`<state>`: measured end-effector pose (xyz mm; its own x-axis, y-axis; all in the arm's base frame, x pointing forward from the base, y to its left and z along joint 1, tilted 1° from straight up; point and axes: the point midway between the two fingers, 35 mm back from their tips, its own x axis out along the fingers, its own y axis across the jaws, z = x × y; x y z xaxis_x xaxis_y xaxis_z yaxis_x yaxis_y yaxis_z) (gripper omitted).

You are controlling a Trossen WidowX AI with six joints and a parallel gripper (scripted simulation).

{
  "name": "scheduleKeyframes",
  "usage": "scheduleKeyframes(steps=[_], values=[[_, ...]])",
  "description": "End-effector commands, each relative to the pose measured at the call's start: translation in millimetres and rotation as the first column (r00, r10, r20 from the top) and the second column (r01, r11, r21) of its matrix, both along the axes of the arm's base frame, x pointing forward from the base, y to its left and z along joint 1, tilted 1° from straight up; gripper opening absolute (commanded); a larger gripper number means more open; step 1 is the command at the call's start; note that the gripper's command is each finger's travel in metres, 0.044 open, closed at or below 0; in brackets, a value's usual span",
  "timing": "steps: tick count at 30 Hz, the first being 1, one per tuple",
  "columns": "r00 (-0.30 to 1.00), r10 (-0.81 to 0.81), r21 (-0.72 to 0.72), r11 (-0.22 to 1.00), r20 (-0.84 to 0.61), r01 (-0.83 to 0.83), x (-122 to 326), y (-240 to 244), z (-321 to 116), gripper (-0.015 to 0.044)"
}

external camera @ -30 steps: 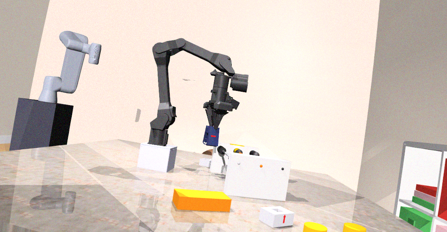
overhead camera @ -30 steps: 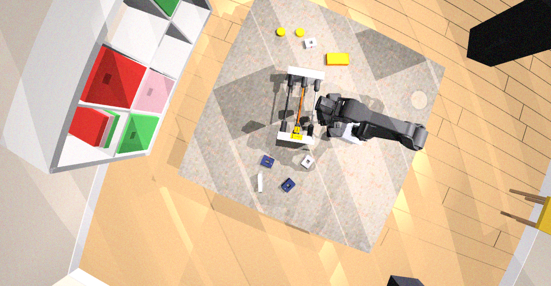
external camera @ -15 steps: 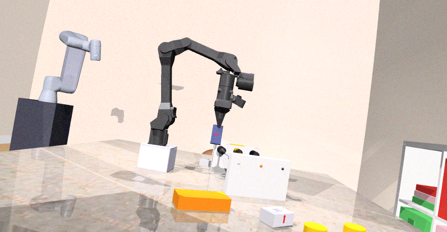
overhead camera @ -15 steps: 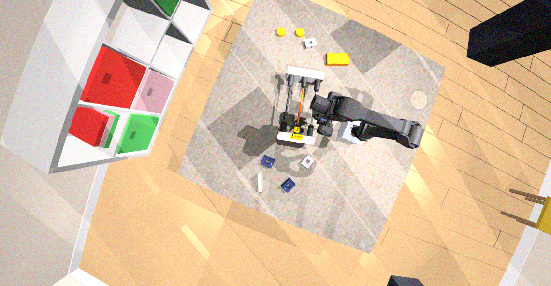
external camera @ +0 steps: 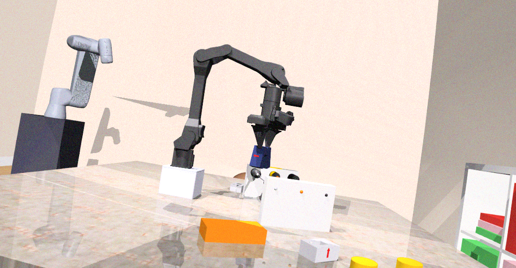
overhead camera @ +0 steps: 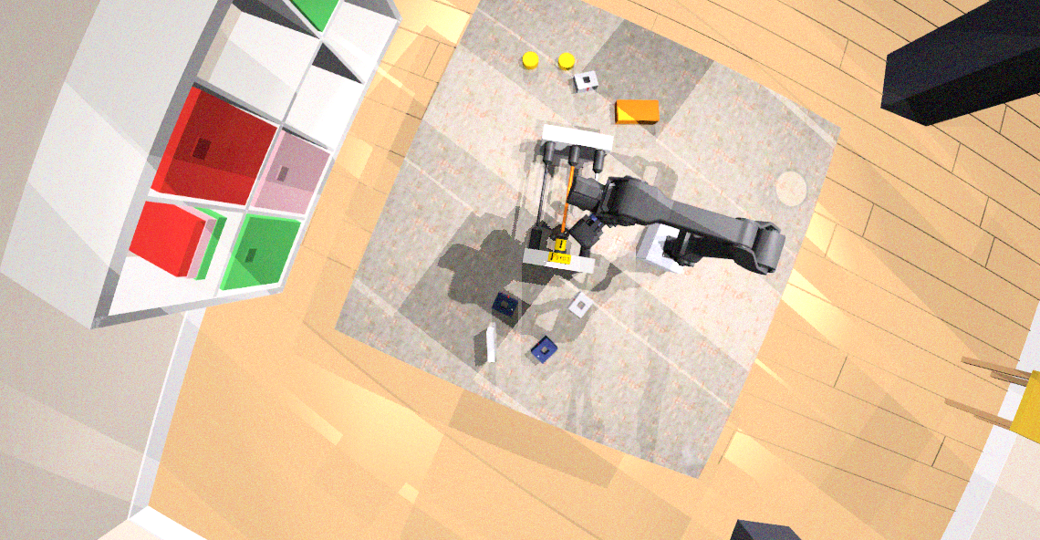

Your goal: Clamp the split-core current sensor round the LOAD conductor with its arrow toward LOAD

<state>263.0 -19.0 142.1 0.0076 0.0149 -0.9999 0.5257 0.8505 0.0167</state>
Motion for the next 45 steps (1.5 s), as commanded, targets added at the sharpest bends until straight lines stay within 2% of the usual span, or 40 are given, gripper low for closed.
scheduleKeyframes(steps=[1,12,25,45], values=[[0.993,-0.116,-0.001,0.993,0.013,0.116,11.7,0.4,2.8,0.0],[0.888,-0.46,0.007,0.888,0.008,0.46,38.7,3.6,-0.2,0.0],[0.621,-0.784,0.014,0.621,-0.001,0.784,69.7,8.6,-6.8,0.0],[0.604,-0.797,0.015,0.604,-0.001,0.797,73.5,9.1,-32.2,0.0]])
